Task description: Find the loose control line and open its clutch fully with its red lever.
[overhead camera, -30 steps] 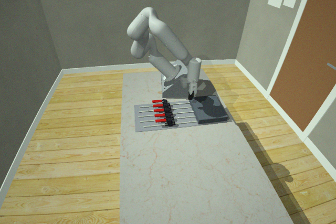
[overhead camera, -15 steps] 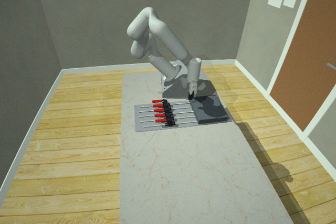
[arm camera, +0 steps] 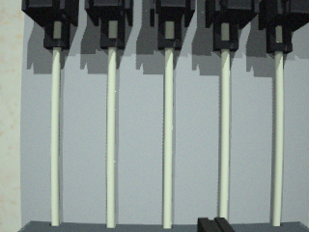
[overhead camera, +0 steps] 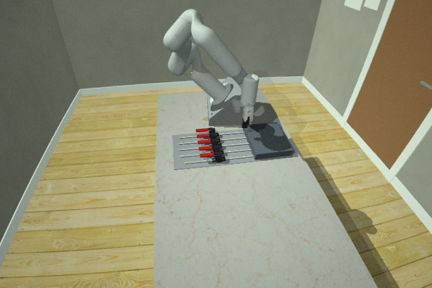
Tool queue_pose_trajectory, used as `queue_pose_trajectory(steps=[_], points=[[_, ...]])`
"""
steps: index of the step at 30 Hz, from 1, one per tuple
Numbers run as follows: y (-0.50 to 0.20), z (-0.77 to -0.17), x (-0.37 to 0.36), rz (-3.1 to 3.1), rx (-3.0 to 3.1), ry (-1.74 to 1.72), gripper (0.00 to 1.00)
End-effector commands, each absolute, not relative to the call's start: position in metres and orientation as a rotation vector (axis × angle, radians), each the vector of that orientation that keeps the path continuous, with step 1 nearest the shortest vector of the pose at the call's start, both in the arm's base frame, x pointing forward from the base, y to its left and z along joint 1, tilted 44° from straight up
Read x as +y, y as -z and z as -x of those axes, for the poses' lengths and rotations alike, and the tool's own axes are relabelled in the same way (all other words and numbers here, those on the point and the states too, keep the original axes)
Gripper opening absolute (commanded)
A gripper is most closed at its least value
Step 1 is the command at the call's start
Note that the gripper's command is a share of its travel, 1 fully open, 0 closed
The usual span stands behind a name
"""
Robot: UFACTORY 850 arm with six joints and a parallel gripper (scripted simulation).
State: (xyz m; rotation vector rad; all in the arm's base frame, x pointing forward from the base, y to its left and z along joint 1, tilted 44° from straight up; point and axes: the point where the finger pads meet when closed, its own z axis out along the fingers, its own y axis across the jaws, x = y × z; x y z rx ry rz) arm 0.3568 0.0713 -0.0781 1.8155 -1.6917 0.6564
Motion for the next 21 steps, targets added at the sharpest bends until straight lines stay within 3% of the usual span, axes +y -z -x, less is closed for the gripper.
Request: queue_pose_trajectory(steps=[1, 10, 21], points=[[0.078, -0.358, 0.071, -1.817, -1.693, -0.657, 0.0], [0.059, -0.413, -0.003, -1.817, -1.693, -0.658, 0.0], [0.067, -0.414, -0.011, -1.816, -1.692, -0.658, 0.0]])
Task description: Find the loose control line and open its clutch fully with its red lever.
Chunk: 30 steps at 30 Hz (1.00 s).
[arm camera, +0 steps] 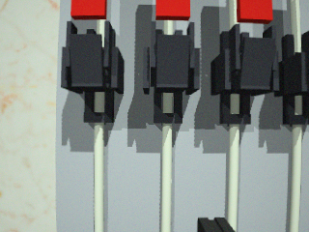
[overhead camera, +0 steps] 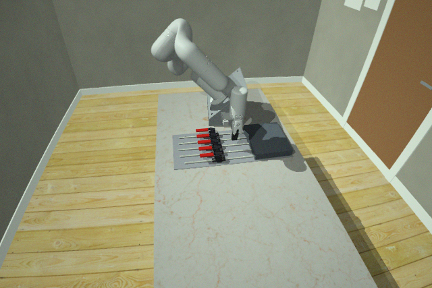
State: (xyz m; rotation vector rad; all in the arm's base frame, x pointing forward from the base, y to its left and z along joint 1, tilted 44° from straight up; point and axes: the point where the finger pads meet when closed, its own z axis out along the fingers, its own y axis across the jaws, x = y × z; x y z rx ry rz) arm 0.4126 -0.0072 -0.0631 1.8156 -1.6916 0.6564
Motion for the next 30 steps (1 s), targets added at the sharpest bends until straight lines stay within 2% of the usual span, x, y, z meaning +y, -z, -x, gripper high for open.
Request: queue_pose_trajectory(steps=[1, 30], points=[[0.069, -0.414, -0.013, -1.816, -1.692, -0.658, 0.0], [0.12, -0.412, -0.063, -1.816, -1.692, -0.658, 0.0]])
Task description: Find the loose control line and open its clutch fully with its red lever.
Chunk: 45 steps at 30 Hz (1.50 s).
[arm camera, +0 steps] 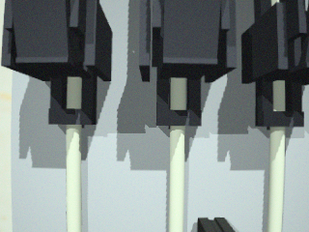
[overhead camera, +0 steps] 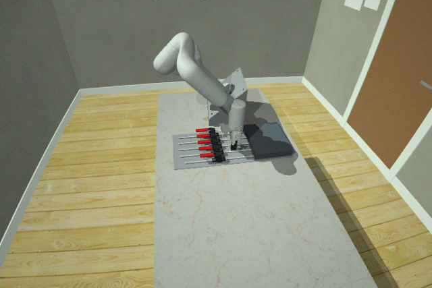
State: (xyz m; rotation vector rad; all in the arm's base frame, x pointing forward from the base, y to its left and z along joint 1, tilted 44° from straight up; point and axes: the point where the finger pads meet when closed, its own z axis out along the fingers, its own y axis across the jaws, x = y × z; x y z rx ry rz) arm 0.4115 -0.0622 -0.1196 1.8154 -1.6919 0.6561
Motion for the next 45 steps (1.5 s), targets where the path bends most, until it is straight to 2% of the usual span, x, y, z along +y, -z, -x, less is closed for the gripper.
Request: queue_pose_trajectory(steps=[1, 45], points=[[0.12, -0.412, -0.063, -1.816, -1.692, -0.658, 0.0], [0.122, -0.44, -0.061, -1.816, -1.692, -0.658, 0.0]])
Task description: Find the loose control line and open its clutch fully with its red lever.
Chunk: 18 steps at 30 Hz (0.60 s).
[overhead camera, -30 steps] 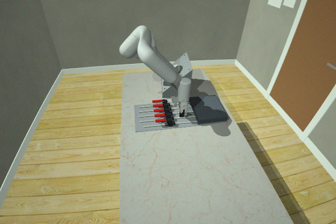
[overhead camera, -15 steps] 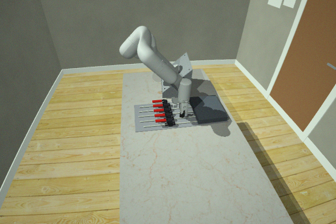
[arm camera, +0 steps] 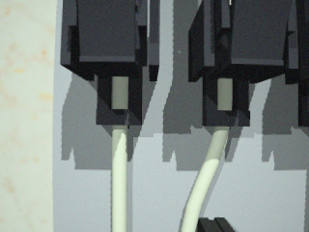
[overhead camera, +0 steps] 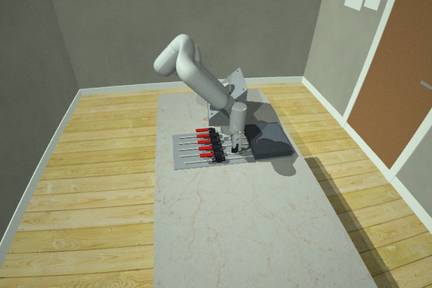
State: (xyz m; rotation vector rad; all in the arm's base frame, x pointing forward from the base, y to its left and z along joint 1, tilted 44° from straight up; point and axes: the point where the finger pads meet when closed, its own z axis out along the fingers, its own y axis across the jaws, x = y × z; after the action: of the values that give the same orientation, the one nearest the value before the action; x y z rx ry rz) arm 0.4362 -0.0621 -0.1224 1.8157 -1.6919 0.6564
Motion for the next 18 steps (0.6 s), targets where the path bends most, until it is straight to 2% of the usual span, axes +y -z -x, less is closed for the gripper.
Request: queue_pose_trajectory(steps=[1, 18], points=[[0.1224, -0.4405, -0.0615, -1.816, -1.692, -0.658, 0.0], [0.1229, -0.4479, -0.0612, -1.816, -1.692, -0.658, 0.0]])
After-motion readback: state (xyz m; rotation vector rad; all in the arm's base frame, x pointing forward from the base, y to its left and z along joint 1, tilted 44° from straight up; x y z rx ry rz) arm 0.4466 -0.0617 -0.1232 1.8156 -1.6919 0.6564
